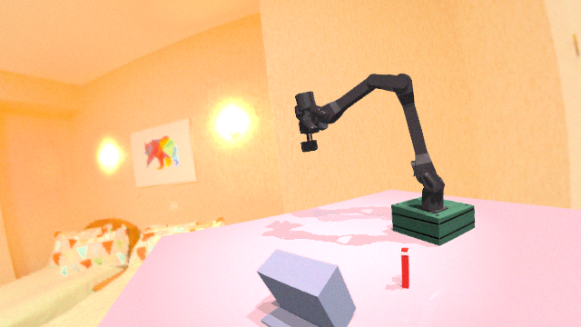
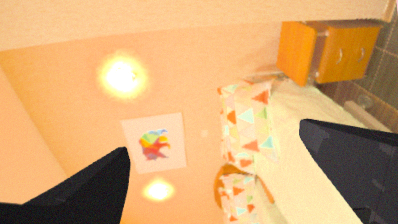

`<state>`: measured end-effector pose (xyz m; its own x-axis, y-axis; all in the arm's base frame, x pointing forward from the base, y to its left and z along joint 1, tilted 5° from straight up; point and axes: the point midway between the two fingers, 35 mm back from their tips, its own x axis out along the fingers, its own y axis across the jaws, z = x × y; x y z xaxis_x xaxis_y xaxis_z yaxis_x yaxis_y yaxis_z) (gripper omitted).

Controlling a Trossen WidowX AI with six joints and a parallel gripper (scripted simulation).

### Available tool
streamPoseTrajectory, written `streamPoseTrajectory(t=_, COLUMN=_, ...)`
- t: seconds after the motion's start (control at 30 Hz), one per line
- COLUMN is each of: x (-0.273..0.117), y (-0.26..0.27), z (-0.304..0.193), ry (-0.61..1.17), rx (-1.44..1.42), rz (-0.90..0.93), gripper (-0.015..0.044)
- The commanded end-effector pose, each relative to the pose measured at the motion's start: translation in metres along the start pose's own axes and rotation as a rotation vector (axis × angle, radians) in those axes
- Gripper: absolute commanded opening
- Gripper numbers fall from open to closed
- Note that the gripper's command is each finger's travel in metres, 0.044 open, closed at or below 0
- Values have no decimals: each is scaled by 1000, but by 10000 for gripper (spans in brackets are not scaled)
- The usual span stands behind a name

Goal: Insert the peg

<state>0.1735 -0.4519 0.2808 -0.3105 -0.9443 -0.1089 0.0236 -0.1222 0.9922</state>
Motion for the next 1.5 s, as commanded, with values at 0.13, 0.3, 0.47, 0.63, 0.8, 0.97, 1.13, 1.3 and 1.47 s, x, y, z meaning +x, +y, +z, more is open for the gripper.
streamPoseTrajectory(t=0.13, x=-32, y=-23, z=-37, ry=152, rx=-212, rz=-52, gripper=440)
streamPoseTrajectory(t=0.3, x=-55, y=-38, z=-56, ry=243, rx=-335, rz=-76, gripper=440)
streamPoseTrajectory(t=0.47, x=-78, y=-51, z=-75, ry=342, rx=-465, rz=-86, gripper=440)
streamPoseTrajectory(t=0.63, x=-105, y=-66, z=-94, ry=455, rx=-610, rz=-89, gripper=440)
streamPoseTrajectory(t=0.8, x=-135, y=-82, z=-110, ry=569, rx=-755, rz=-84, gripper=440)
streamPoseTrajectory(t=0.97, x=-165, y=-98, z=-122, ry=685, rx=-901, rz=-68, gripper=440)
streamPoseTrajectory(t=1.13, x=-197, y=-114, z=-132, ry=801, rx=-1045, rz=-44, gripper=440)
streamPoseTrajectory(t=1.3, x=-229, y=-130, z=-137, ry=917, rx=-1187, rz=-11, gripper=440)
streamPoseTrajectory(t=1.47, x=-261, y=-146, z=-139, ry=1034, rx=-1326, rz=32, gripper=440)
